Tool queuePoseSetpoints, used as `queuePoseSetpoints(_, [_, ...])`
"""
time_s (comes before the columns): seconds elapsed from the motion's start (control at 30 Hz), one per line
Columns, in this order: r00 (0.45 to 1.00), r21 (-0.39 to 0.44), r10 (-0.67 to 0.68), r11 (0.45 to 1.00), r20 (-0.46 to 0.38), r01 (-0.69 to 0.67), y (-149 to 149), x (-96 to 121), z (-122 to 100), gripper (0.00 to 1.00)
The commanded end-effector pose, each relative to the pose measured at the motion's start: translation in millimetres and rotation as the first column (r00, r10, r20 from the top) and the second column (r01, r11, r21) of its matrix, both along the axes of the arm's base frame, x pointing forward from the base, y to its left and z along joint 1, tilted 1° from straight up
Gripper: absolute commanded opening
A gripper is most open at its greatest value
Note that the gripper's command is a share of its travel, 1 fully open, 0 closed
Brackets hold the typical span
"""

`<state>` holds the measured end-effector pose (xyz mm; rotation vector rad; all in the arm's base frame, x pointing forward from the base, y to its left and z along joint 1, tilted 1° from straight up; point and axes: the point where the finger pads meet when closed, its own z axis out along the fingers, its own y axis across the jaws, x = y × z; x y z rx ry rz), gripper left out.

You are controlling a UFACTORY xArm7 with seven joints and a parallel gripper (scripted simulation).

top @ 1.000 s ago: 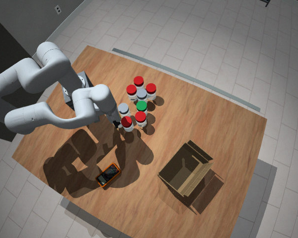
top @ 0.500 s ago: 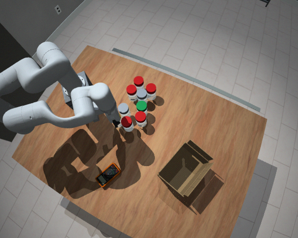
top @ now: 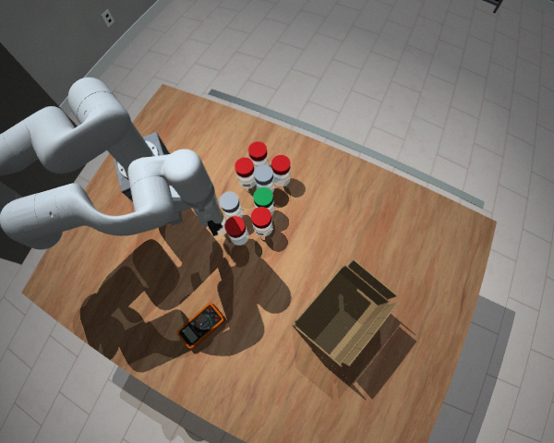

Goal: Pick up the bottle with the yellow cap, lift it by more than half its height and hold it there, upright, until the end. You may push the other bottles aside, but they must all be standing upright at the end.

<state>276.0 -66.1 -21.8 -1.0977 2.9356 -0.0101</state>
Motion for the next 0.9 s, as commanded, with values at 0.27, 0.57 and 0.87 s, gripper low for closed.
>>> queuePoseSetpoints(0.27, [1.0, -0.001, 0.0, 1.0, 0.002, 0.0, 0, 0, 16, 0.0])
queuePoseSetpoints(0.57, [1.0, -0.001, 0.0, 1.0, 0.001, 0.0, 0, 0, 26, 0.0])
queuePoseSetpoints(0.87, [1.0, -0.001, 0.0, 1.0, 0.001, 0.0, 0, 0, 31, 0.0])
